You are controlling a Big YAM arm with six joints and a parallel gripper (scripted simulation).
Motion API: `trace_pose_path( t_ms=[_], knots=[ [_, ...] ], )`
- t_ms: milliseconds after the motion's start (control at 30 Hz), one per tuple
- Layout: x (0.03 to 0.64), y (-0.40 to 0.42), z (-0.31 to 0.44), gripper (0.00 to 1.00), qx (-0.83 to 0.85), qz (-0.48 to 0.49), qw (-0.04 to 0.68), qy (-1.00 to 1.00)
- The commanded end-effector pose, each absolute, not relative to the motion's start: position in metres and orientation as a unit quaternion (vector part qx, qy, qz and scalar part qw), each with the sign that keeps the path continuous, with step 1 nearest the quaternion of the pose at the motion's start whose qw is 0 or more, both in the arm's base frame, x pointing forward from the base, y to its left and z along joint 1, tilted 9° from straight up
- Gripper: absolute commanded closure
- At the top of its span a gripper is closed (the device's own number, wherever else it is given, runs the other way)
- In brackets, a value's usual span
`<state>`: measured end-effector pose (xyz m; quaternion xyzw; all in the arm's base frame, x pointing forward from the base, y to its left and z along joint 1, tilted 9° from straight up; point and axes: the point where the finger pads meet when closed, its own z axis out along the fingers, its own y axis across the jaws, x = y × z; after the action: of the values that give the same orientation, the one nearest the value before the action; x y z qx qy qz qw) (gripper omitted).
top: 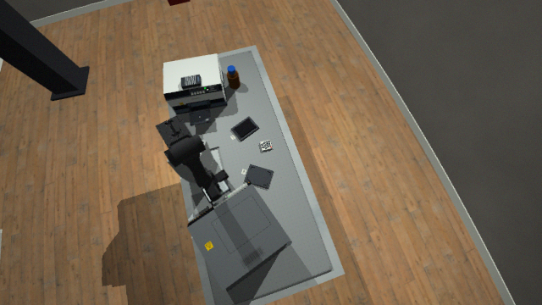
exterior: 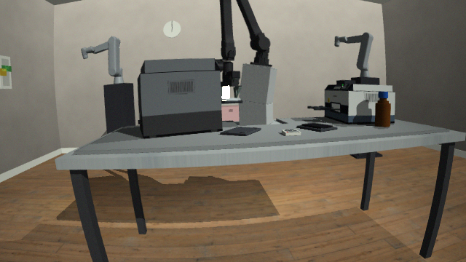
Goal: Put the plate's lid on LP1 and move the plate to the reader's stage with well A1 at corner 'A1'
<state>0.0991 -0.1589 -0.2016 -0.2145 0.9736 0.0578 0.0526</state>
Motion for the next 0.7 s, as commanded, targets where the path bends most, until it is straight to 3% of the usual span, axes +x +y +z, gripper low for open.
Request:
trace_pose_path(
  t_ms=[0,100,667],
  knots=[
    [0.116,-0.180,-0.230,0.14,-0.217,0.044,0.058,0.973],
    [0.102,-0.166,-0.201,0.14,-0.218,0.047,0.056,0.973],
    [0.099,-0.158,-0.193,0.14,-0.220,0.053,0.055,0.972]
  ],
)
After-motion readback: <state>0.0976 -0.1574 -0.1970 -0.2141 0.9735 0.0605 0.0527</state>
